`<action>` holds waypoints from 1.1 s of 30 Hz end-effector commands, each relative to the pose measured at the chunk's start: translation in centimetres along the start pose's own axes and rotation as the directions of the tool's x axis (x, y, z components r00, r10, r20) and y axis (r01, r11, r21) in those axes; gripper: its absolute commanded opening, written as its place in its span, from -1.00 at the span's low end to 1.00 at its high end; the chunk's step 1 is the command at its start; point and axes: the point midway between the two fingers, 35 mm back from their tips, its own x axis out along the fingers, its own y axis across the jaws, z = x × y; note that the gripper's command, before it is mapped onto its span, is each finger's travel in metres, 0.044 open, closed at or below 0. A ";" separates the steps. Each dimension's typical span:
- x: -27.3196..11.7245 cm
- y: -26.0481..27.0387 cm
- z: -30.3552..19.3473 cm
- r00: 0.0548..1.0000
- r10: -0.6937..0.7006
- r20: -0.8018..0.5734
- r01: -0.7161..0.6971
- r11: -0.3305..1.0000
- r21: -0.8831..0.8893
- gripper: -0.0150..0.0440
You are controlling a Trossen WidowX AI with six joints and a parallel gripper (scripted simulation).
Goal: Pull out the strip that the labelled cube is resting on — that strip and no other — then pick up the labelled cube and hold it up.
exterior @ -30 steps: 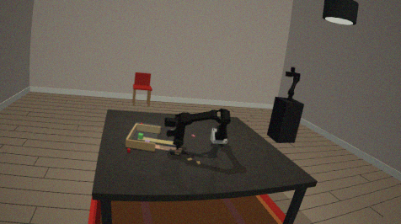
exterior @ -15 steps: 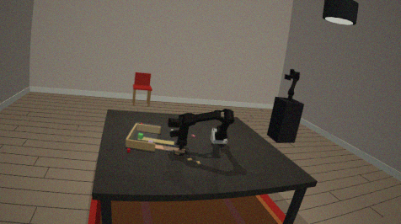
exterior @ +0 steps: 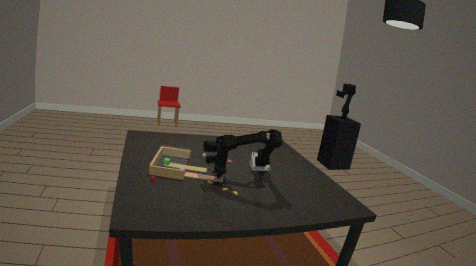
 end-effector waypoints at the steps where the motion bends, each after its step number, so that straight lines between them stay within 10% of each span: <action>1: 0.5 0.0 -1.3 1.000 0.001 -0.023 -0.001 1.000 0.006 -0.49; 33: 0.4 -0.1 -6.0 1.000 0.002 -0.025 -0.001 1.000 0.008 -0.49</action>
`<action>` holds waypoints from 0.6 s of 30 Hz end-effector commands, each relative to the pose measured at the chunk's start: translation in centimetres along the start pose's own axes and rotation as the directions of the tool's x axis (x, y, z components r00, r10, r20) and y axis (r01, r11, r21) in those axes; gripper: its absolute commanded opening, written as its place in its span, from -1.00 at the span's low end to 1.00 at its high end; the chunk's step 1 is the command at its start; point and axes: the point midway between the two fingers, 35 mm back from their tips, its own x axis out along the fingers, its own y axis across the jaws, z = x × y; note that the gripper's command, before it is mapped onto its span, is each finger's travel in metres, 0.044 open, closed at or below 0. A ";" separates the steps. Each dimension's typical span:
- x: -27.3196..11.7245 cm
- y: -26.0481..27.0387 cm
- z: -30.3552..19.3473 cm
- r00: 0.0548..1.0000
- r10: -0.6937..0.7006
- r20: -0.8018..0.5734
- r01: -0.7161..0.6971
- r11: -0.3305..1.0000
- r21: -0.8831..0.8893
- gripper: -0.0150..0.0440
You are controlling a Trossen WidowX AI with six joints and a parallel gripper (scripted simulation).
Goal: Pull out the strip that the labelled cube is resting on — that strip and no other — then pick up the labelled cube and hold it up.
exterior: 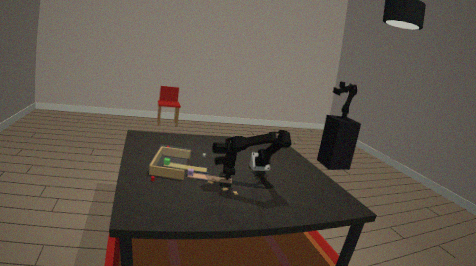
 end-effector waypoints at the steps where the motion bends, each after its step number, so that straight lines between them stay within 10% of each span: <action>1: 0.5 -0.1 -1.4 1.000 -0.001 -0.025 0.001 1.000 0.007 -0.49; 18: 0.5 -0.1 -2.6 1.000 -0.001 -0.026 0.001 1.000 0.007 -0.49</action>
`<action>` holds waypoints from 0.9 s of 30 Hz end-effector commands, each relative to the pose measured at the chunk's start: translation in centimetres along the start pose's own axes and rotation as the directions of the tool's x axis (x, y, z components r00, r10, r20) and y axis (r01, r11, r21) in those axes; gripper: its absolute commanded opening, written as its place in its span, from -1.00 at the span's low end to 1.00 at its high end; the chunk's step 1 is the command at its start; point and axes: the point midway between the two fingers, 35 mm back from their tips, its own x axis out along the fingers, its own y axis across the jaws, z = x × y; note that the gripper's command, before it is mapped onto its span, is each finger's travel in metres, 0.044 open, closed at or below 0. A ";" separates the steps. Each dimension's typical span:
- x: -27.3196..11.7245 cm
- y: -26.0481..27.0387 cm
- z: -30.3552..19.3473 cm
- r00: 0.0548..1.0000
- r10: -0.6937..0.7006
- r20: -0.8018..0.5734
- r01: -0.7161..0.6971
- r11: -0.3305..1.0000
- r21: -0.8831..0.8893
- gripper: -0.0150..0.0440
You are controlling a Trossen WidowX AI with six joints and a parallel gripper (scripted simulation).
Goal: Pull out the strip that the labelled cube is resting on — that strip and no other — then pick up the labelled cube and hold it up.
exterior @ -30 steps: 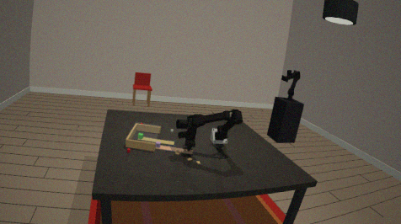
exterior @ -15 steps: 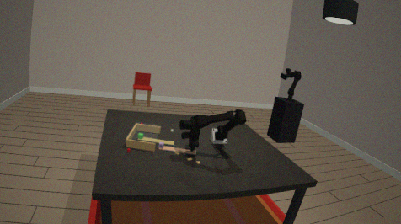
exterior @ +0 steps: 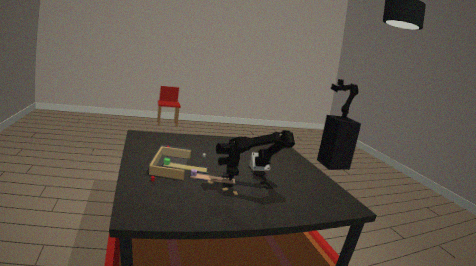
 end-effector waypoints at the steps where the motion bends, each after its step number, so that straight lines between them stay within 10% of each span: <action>1: -0.2 0.0 0.0 1.000 -0.001 -0.001 0.001 1.000 0.001 -0.49; 10: -4.1 0.0 0.2 1.000 -0.005 -0.026 0.006 1.000 0.012 -0.49; 27: -4.5 0.5 6.2 1.000 -0.006 -0.024 0.005 1.000 -0.005 1.00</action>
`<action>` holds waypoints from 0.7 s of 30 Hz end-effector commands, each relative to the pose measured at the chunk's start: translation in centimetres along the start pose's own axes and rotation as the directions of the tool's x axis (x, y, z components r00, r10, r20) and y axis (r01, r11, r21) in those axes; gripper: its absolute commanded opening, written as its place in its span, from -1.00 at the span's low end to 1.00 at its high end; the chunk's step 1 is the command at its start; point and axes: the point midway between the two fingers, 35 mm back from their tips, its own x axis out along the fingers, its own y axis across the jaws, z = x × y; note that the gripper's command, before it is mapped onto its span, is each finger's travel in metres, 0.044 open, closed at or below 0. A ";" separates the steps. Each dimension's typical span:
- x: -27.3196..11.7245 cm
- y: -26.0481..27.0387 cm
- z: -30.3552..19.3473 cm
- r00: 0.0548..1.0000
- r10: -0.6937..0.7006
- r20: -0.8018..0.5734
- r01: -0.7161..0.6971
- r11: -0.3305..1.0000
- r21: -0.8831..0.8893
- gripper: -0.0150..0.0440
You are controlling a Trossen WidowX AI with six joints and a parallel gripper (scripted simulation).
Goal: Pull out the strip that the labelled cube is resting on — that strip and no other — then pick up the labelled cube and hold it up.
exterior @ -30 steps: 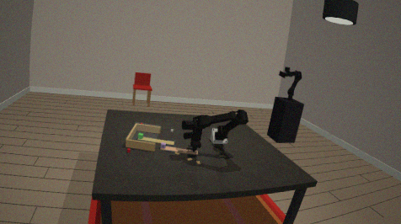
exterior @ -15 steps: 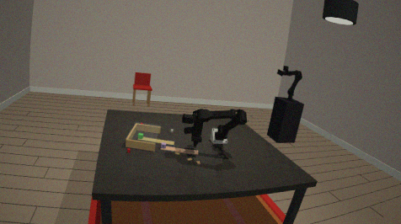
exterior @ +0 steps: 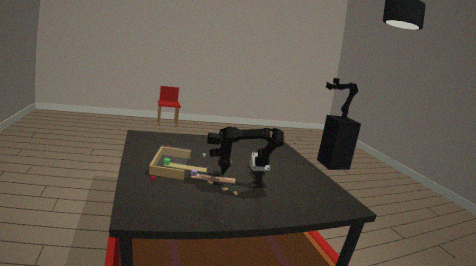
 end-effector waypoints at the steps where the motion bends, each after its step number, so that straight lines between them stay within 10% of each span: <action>1: -0.1 0.0 1.6 1.000 0.000 -0.005 0.000 1.000 0.003 1.00; 21: -1.1 0.4 8.1 1.000 0.000 -0.002 0.000 1.000 0.000 1.00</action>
